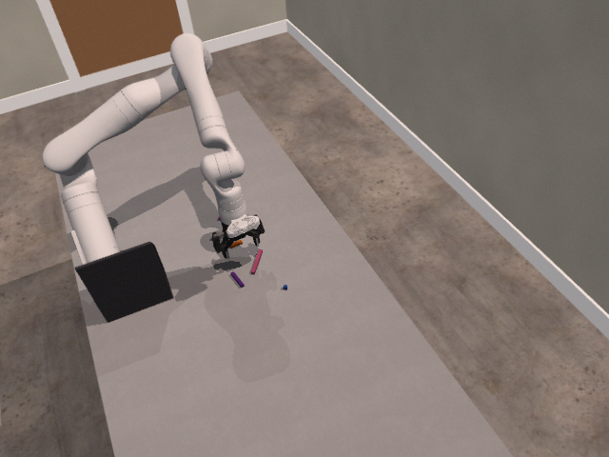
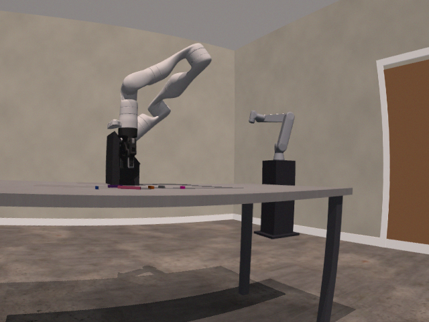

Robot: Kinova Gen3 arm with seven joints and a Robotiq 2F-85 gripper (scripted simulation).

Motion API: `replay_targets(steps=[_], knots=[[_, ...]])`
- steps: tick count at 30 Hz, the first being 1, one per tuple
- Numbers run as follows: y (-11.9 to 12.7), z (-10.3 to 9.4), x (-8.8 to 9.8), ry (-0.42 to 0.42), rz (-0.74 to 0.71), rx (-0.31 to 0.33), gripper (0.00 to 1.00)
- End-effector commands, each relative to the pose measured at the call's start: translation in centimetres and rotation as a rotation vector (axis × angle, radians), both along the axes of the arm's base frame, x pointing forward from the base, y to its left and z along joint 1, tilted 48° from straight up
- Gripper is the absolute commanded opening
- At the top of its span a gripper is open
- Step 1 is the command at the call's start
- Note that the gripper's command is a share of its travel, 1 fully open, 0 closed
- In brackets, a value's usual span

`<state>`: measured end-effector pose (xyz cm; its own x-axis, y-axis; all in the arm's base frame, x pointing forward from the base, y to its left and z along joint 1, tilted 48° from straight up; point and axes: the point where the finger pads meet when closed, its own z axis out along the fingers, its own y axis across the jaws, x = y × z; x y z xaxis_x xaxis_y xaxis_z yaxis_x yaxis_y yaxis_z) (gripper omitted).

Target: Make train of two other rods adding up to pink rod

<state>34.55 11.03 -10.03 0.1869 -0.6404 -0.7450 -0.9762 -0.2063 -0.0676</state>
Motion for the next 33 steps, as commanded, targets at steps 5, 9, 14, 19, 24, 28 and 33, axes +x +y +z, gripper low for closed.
replay_targets(steps=[5, 9, 14, 19, 24, 28, 33], knots=[[4.3, 5.7, -1.2, -0.110, 0.079, 0.008, 1.00], [6.5, 8.7, -2.9, -0.161, 0.130, 0.017, 1.00], [8.8, 11.9, -5.5, -0.218, 0.192, 0.027, 1.00], [9.1, 12.4, -6.0, -0.227, 0.203, 0.029, 1.00], [9.1, 12.2, -6.1, -0.222, 0.203, 0.029, 0.46], [9.1, 12.2, -6.1, -0.222, 0.203, 0.029, 0.46], [9.1, 12.2, -6.1, -0.222, 0.203, 0.029, 0.46]])
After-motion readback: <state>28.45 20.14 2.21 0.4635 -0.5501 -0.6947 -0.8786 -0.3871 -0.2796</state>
